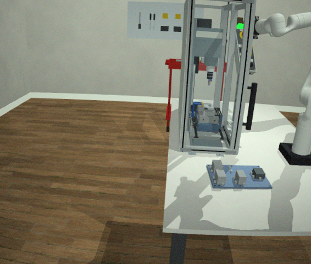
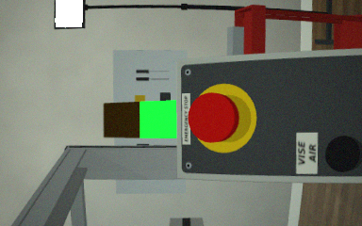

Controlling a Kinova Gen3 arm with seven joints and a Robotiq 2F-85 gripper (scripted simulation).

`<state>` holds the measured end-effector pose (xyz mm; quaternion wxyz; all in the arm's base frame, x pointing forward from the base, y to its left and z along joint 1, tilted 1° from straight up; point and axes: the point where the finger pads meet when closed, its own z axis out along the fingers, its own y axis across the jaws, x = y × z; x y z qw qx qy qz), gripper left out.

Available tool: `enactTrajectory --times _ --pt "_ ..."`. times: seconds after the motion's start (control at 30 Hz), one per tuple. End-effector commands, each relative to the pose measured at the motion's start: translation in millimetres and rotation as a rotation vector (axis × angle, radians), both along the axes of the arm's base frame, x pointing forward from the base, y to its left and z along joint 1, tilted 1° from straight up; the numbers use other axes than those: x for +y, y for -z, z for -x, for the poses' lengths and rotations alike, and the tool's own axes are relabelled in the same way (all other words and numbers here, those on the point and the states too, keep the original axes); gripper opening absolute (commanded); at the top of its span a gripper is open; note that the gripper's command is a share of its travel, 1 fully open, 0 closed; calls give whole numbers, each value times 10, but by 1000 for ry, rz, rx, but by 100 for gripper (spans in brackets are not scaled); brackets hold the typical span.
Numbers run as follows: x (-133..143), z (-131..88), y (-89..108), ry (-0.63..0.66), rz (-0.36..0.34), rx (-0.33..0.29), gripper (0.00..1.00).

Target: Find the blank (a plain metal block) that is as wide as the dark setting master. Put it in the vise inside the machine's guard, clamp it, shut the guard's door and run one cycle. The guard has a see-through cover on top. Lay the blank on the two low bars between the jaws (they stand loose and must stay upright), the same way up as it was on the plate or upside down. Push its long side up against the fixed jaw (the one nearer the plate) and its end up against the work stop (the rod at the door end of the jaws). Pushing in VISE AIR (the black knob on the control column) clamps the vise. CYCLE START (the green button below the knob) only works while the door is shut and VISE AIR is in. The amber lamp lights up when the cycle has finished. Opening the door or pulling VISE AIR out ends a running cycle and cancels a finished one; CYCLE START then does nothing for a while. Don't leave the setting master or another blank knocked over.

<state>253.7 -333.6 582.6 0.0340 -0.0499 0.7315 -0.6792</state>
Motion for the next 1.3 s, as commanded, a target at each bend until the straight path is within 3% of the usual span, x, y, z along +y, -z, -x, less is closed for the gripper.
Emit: enactTrajectory --times 0.0,0.27,0.43,1.27 --pt "2 -44 -168 1 -6 4 10" --pt "2 -44 -168 1 -6 4 10" --pt "5 -76 -349 1 -6 4 10" --pt "5 -76 -349 1 -6 4 10"
